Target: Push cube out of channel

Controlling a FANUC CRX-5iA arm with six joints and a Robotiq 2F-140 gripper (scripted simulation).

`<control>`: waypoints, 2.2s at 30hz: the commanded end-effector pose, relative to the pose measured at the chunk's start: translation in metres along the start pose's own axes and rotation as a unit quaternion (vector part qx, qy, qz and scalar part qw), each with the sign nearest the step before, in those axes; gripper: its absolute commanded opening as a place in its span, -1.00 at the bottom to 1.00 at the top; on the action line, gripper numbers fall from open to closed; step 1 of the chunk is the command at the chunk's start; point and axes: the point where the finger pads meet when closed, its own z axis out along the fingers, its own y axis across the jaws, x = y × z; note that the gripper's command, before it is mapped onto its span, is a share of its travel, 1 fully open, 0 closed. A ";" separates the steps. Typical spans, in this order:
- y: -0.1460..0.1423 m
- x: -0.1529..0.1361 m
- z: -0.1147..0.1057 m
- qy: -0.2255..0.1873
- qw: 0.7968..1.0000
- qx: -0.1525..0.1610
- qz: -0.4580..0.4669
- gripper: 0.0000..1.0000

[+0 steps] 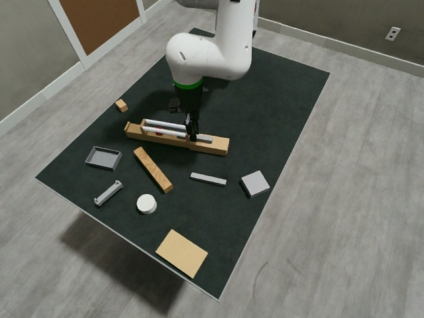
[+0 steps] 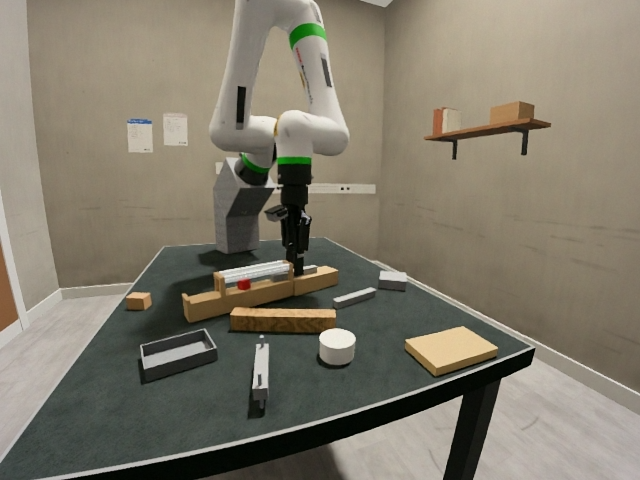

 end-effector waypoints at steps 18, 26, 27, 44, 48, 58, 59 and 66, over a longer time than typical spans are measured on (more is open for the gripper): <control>-0.001 0.000 -0.063 0.000 1.000 0.001 0.000 -0.39; -0.001 0.000 -0.063 0.000 1.000 0.001 0.000 -0.39; -0.001 0.000 -0.063 0.000 1.000 0.001 0.000 -0.39; -0.002 -0.001 -0.063 0.000 1.000 0.000 0.000 -0.39; -0.071 -0.037 -0.062 -0.002 1.000 -0.004 0.008 -0.39; -0.156 -0.091 -0.063 0.001 1.000 0.001 0.018 -0.39; -0.156 -0.091 -0.063 0.001 1.000 0.001 0.018 -0.39; -0.156 -0.091 -0.063 0.001 1.000 0.001 0.018 -0.39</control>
